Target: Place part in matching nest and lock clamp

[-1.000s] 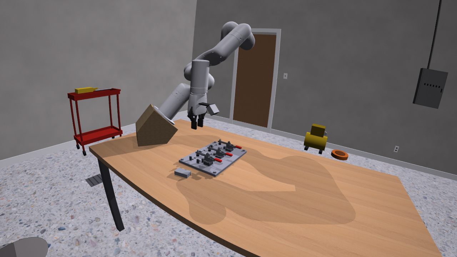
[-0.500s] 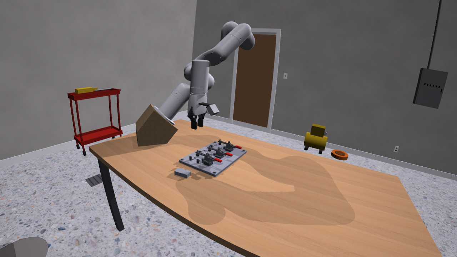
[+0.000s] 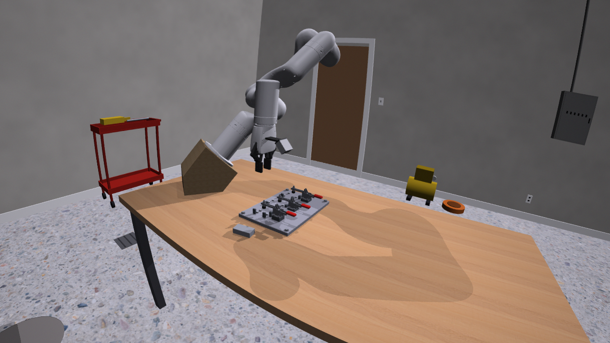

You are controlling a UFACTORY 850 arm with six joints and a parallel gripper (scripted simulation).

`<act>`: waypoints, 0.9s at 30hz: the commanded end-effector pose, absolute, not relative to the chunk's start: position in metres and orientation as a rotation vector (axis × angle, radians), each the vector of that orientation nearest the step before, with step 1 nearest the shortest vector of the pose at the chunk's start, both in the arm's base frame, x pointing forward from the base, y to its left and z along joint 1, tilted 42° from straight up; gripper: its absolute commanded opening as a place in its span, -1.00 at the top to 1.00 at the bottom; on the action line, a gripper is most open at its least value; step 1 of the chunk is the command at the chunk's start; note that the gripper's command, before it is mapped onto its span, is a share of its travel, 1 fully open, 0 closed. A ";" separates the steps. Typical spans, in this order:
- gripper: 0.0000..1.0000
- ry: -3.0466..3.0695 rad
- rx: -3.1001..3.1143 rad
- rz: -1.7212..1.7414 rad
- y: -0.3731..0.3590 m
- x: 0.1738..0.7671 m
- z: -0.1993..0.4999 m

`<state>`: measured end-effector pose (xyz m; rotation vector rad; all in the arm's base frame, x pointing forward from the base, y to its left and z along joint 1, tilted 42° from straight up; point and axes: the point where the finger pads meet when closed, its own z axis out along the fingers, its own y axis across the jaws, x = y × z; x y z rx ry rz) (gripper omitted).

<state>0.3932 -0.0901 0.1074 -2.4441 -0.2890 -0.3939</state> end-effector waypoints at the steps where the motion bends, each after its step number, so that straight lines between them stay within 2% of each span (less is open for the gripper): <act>1: 0.05 -0.289 -2.443 -0.396 -0.091 0.394 0.108; 27: 0.05 -0.289 -2.439 -0.398 -0.090 0.406 0.114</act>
